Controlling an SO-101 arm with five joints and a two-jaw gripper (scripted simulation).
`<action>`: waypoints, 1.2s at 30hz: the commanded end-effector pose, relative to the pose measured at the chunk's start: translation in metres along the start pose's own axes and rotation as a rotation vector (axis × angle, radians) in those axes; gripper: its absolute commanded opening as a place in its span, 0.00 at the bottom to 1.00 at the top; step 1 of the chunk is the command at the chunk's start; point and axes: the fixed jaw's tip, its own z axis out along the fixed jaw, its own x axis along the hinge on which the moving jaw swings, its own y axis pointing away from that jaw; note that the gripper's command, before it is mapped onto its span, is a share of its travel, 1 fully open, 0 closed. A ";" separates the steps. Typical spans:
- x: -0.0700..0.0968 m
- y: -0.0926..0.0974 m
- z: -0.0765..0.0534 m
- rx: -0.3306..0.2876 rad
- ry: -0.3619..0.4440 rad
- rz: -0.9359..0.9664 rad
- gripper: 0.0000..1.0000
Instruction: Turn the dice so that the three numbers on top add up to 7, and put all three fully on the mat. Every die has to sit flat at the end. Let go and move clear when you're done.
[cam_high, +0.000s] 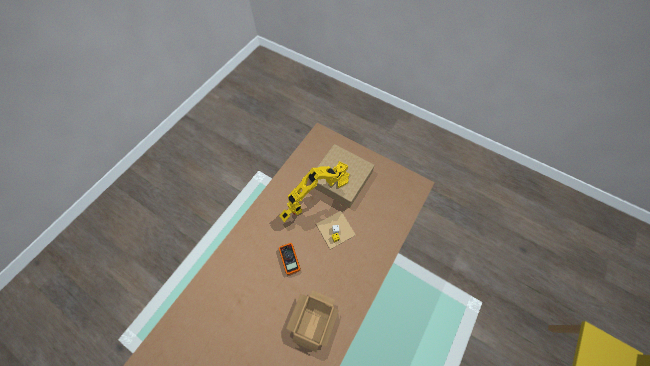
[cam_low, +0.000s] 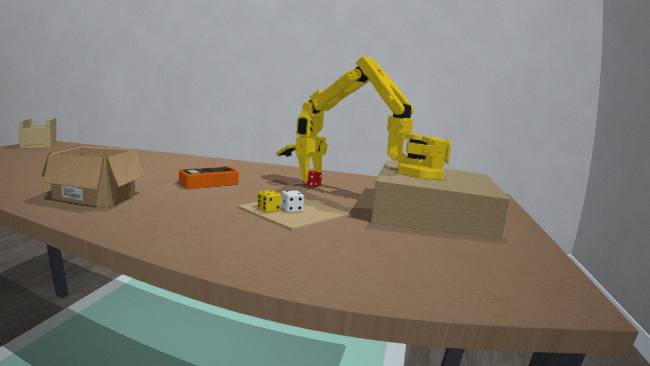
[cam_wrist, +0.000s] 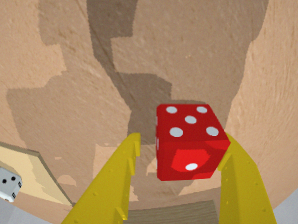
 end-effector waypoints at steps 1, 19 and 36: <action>0.004 -0.003 0.005 -0.003 0.018 0.000 0.23; 0.004 -0.007 0.005 -0.003 0.018 0.000 0.16; 0.004 -0.007 0.005 -0.003 0.018 0.000 0.01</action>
